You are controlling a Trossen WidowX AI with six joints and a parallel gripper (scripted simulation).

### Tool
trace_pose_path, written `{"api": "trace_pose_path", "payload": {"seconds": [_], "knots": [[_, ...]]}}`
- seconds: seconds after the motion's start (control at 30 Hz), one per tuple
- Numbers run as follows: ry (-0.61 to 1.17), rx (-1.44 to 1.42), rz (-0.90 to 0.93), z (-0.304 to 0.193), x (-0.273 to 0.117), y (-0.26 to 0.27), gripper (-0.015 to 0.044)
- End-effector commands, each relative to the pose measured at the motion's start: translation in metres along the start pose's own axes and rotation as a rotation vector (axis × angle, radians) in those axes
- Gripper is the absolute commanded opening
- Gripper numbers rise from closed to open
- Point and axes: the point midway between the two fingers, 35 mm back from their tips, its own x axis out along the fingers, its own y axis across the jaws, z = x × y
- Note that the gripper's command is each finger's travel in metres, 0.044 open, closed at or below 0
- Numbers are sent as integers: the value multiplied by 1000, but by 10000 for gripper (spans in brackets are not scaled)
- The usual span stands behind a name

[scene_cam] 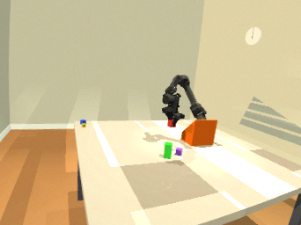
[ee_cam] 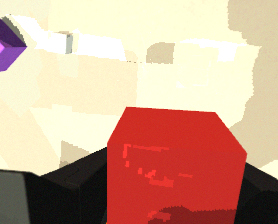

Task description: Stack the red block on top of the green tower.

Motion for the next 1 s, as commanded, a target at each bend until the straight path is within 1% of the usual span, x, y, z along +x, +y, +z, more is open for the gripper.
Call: {"api": "trace_pose_path", "payload": {"seconds": [0.0, 0.57, 0.97], "knots": [[1, 3, 6, 13, -3, 8, 0], [-3, 0, 12, 70, -11, 59, 0], [-3, 1, 13, 103, -9, 103, 0]]}}
